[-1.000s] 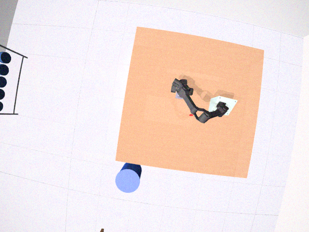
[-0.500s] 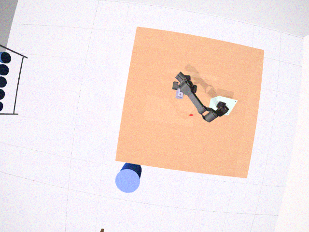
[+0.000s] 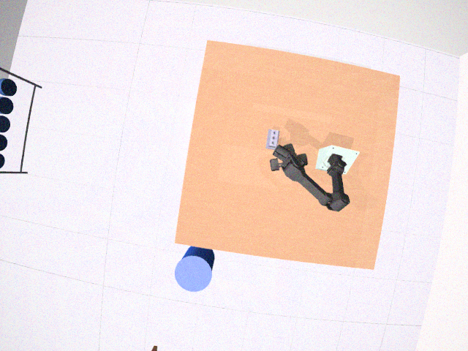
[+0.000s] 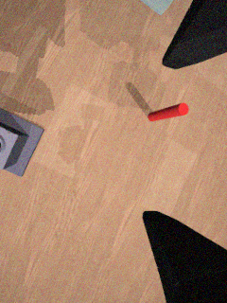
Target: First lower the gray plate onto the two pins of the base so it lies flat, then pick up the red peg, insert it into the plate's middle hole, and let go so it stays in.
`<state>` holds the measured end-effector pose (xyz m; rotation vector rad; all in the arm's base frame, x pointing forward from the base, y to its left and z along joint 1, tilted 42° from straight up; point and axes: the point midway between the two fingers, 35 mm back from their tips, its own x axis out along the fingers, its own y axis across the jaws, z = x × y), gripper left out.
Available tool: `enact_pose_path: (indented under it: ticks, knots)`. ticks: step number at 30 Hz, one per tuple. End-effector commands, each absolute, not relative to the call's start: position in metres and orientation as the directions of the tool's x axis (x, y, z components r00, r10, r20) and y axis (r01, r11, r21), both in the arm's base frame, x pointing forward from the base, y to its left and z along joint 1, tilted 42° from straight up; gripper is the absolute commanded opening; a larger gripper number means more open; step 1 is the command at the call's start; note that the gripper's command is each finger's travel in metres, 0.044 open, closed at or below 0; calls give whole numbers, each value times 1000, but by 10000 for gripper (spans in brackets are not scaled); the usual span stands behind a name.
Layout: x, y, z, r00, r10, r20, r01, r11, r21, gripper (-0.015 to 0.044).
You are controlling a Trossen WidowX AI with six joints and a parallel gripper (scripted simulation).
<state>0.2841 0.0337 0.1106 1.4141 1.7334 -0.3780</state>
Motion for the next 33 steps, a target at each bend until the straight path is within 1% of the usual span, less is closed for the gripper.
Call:
enact_pose_path:
  ticks: [1,4,9,12,19,33]
  knots:
    - [245,58,124,-16,663,-749,866,383,321,440]
    - [216,73,131,-18,667,-745,825,431,366,440]
    - [218,76,128,-18,668,-744,814,442,376,440]
    - [216,92,109,-18,668,-744,814,441,377,440]
    - [215,104,97,-18,669,-743,814,441,378,440]
    - [216,116,84,-20,668,-744,813,444,377,440]
